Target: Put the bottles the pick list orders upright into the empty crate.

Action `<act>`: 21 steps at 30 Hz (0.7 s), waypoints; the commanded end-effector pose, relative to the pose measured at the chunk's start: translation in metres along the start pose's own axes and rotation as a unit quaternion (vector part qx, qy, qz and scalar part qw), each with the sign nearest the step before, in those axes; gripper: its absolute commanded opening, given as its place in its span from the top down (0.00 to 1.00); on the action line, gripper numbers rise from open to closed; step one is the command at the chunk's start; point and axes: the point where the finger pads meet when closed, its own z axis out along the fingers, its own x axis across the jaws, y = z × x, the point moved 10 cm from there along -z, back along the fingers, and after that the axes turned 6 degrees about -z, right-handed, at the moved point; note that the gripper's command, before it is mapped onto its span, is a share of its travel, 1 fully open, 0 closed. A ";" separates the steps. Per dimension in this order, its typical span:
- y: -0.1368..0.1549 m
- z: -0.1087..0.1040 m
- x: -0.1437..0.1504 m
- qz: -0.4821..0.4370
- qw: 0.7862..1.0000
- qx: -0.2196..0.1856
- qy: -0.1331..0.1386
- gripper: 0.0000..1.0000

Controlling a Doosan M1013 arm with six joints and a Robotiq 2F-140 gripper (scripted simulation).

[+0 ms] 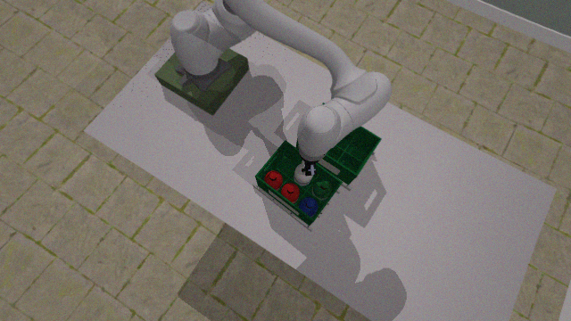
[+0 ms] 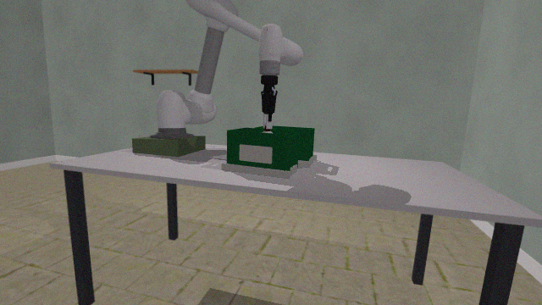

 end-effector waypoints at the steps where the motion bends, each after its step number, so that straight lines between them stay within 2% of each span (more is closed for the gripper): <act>1: -0.002 -0.010 0.000 -0.002 1.000 0.002 0.001 1.00; 21: -0.002 -0.040 0.000 -0.002 1.000 0.002 0.001 1.00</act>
